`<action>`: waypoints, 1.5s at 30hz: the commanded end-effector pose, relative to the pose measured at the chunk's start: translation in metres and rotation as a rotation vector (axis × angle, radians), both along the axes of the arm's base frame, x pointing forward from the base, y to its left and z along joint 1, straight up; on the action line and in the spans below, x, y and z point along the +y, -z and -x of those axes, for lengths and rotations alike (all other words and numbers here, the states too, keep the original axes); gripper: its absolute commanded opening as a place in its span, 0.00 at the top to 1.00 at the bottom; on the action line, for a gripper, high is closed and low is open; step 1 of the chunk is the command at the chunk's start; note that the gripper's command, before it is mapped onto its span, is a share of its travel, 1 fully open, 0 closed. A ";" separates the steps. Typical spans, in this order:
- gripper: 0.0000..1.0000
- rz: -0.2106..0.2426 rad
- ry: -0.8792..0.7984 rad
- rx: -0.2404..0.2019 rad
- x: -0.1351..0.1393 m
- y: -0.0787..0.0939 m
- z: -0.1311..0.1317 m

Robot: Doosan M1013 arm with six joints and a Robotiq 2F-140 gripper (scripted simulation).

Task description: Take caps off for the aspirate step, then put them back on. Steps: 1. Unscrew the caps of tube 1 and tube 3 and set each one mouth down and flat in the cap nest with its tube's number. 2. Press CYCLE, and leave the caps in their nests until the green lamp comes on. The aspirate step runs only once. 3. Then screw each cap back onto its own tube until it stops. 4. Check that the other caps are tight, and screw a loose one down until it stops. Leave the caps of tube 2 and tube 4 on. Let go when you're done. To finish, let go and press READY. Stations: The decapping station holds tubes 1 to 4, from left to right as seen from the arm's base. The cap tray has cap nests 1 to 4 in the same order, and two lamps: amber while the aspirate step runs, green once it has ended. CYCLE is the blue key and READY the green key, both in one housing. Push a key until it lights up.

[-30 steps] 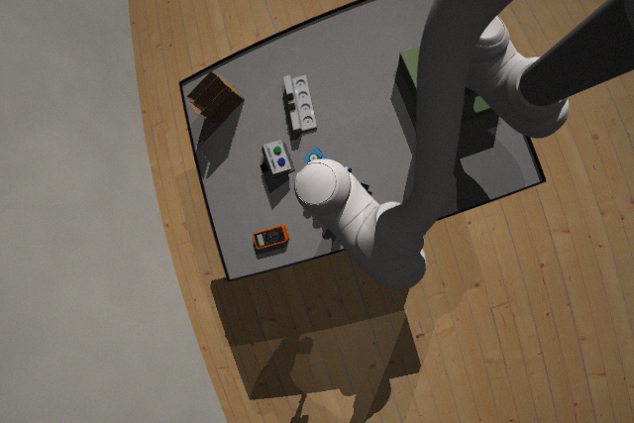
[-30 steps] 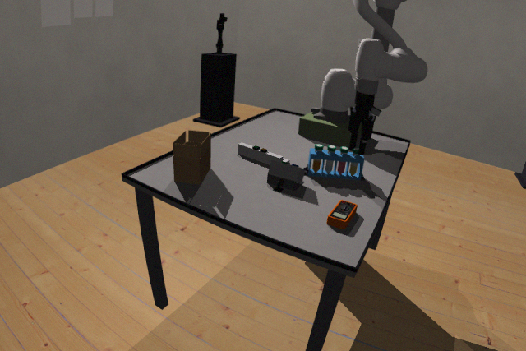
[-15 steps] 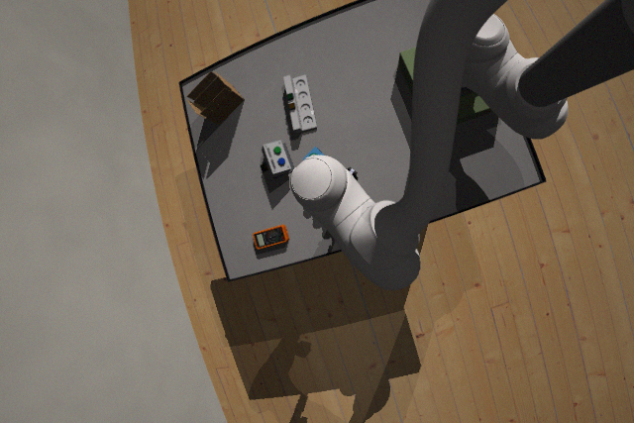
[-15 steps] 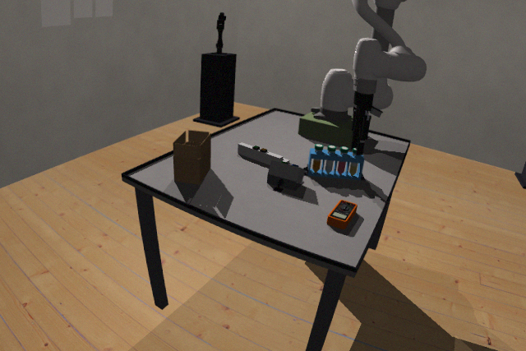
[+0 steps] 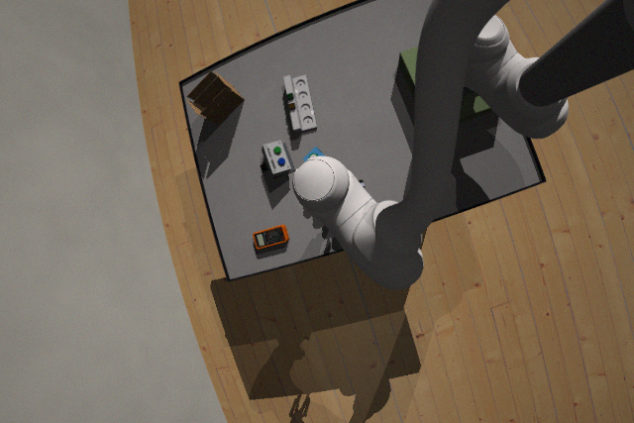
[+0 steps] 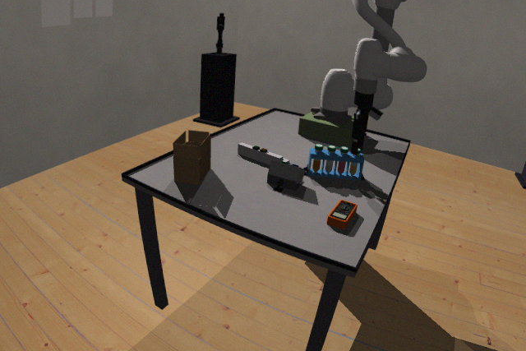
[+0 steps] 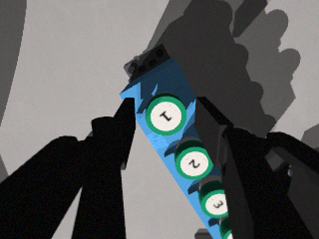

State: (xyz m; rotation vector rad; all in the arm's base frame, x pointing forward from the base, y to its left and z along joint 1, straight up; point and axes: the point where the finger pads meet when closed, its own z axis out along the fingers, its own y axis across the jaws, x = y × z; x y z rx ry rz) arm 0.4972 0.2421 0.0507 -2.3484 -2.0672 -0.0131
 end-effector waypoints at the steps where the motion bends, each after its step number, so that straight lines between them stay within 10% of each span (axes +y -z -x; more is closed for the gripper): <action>1: 0.59 0.014 0.010 -0.003 0.001 -0.001 -0.001; 16: 0.70 0.013 0.010 -0.003 0.001 -0.001 -0.001; 45: 0.70 0.012 -1.037 -0.012 0.001 -0.001 -0.001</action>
